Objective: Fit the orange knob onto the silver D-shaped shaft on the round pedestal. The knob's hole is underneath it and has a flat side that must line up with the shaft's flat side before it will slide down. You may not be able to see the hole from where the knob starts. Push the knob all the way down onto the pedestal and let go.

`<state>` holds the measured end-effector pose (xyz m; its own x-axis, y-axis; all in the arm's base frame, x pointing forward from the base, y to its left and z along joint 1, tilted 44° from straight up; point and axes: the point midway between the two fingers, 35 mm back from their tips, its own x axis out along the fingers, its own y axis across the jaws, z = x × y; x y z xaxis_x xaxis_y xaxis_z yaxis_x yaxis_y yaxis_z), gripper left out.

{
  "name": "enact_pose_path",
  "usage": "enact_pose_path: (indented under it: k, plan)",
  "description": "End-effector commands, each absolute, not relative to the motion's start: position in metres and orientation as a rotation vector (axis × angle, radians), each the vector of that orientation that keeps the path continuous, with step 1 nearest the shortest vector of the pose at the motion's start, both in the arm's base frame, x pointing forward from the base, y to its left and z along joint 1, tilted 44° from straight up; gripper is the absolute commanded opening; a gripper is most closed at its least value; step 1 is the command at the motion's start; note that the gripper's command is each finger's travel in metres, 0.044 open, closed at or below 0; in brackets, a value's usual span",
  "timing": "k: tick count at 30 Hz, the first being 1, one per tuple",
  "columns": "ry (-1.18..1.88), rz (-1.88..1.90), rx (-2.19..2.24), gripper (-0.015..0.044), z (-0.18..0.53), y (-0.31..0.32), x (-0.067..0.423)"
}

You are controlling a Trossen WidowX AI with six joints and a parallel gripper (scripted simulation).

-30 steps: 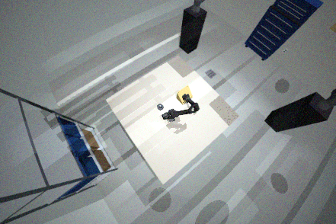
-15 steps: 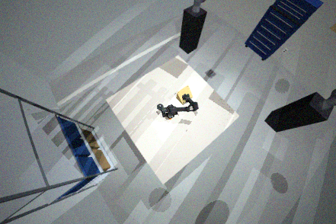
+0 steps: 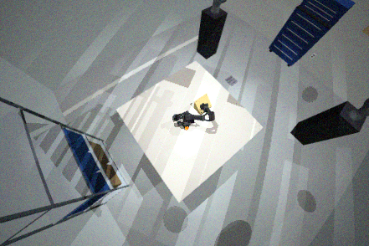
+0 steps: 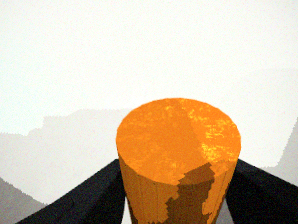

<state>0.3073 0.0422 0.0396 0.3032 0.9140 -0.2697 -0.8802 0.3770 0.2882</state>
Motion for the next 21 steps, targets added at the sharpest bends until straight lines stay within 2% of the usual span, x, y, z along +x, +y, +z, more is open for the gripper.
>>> enact_pose_path:
  k: [1,12,21]
  plan:
    - [0.371,1.183,0.127,0.0179,0.036,0.040,0.304]
    - [0.209,1.162,0.235,0.0179,0.027,0.036,0.299]
    - [0.190,1.165,0.248,0.0179,0.022,0.036,0.294]
